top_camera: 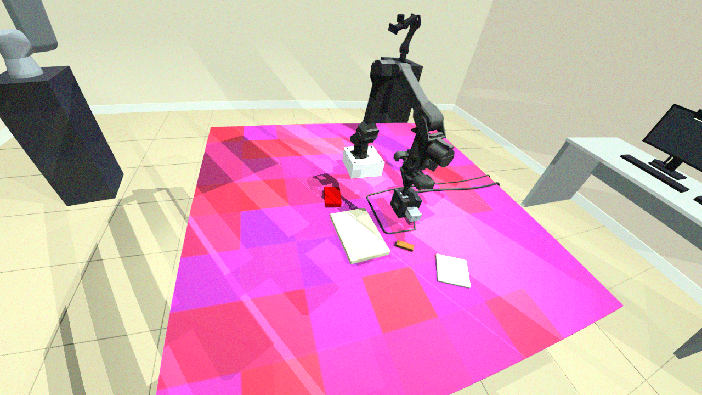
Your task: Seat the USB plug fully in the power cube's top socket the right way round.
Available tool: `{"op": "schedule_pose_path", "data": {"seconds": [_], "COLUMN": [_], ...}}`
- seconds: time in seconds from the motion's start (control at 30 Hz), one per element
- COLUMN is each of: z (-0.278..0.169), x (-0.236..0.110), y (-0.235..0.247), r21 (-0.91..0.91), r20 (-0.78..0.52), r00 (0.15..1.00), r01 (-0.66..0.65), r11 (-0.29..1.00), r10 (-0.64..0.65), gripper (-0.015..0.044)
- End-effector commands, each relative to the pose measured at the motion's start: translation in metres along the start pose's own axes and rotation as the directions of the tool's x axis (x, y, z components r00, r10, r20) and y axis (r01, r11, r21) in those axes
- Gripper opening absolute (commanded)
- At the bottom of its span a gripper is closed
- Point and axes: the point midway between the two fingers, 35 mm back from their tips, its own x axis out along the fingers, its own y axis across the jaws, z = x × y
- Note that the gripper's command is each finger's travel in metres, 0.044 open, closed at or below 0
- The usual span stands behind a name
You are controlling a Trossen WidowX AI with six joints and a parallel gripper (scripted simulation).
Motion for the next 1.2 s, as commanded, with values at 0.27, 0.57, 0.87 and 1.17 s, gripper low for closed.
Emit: {"op": "schedule_pose_path", "data": {"seconds": [0.27, 0.57, 0.87, 1.17], "z": [-0.0001, 0.0, 0.0, -0.0001], "x": [0.0023, 0.0, 0.0, -0.005], "y": [-0.0001, 0.0, 0.0, -0.0003], "r21": [-0.006, 0.0, 0.0, 0.0], "r20": [-0.002, 0.0, 0.0, 0.0], "r00": [1.0, 1.0, 1.0, 1.0], "r01": [-0.002, 0.0, 0.0, 0.001], "r11": [1.0, 1.0, 1.0, 1.0], "r10": [0.002, 0.0, 0.0, -0.001], "gripper": [0.0, 0.0095, 0.0095, 0.0095]}}
